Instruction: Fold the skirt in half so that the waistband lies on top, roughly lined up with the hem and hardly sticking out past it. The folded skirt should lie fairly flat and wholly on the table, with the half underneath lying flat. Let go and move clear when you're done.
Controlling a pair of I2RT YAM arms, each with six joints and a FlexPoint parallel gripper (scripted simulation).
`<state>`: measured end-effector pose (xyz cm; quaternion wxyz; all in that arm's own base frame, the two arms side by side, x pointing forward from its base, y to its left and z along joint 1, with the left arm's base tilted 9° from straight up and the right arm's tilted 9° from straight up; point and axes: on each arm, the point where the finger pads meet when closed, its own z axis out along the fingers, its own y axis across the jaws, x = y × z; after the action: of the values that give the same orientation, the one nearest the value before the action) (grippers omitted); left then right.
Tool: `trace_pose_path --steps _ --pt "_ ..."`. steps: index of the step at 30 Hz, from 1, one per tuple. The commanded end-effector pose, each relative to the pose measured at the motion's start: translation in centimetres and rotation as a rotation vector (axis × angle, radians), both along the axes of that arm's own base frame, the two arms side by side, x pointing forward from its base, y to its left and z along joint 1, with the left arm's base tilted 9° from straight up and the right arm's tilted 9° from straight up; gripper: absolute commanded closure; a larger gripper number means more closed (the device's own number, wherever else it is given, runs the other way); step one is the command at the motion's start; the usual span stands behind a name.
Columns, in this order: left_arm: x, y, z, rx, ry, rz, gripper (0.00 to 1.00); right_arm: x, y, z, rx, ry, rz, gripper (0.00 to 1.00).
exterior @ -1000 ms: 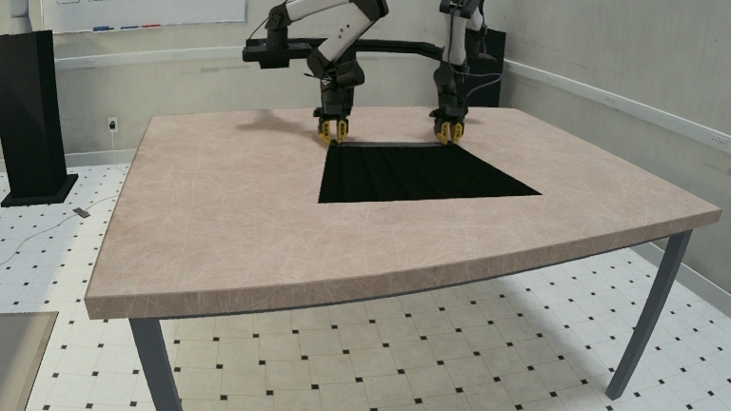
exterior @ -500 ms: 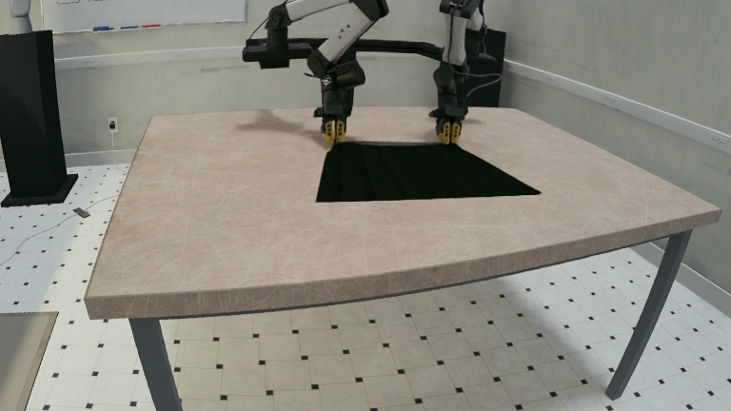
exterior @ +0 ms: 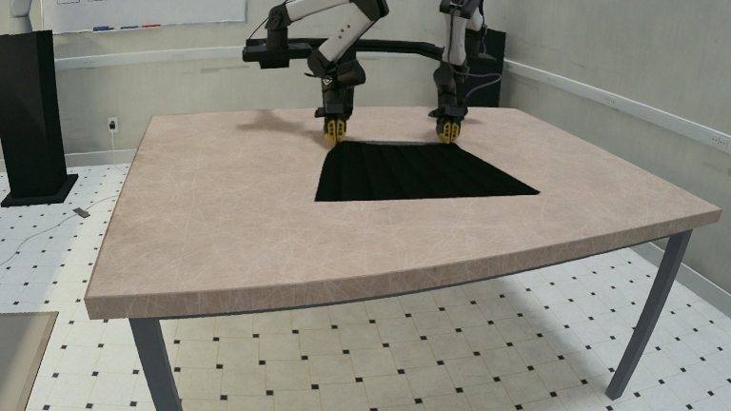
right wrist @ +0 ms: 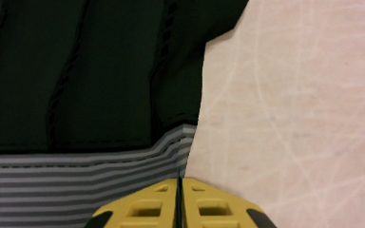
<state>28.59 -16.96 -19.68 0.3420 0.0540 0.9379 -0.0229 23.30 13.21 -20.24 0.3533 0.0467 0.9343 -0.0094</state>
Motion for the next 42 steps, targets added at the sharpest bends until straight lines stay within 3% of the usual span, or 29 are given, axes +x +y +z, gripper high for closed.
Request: trace_pose_path --steps 1,7,9,21,26,34,35,37,39,42 --pt "-0.9 1.2 -1.5 0.04 0.051 0.0 0.98 -0.8 0.0 -1.3 -0.009 0.06 0.024 0.98" --pt "-0.9 1.2 -1.5 0.04 0.051 0.0 0.98 -0.8 0.0 -1.3 -0.009 0.06 0.024 0.98" --pt "-0.5 0.3 0.7 0.016 0.021 0.0 0.98 -0.8 0.7 0.6 0.016 0.044 0.028 0.98" --pt "-1.3 0.1 4.6 0.019 0.016 -0.001 0.98 -1.2 0.6 4.5 0.007 0.032 0.02 0.98" --pt "-2.0 1.0 3.4 0.048 0.047 0.005 0.98 -1.2 0.6 4.1 0.008 0.038 0.02 0.98" --pt "-1.3 0.3 4.2 0.021 0.023 -0.002 0.98 -1.2 0.6 4.1 0.008 0.038 0.02 0.98" --pt "-0.1 0.1 6.8 0.016 0.022 -0.003 0.98 -0.2 0.4 6.5 0.009 0.043 0.021 0.98" --pt "1.8 -0.5 9.4 0.008 0.011 -0.003 0.98 0.0 0.3 7.0 0.006 0.039 0.018 0.98" --pt "2.2 -0.5 9.8 0.007 0.011 -0.003 0.98 2.1 0.7 9.4 0.019 0.032 0.021 0.98" --pt "6.4 -1.0 13.3 0.006 0.005 -0.003 0.98 6.3 0.3 12.9 0.02 0.025 0.022 0.98"
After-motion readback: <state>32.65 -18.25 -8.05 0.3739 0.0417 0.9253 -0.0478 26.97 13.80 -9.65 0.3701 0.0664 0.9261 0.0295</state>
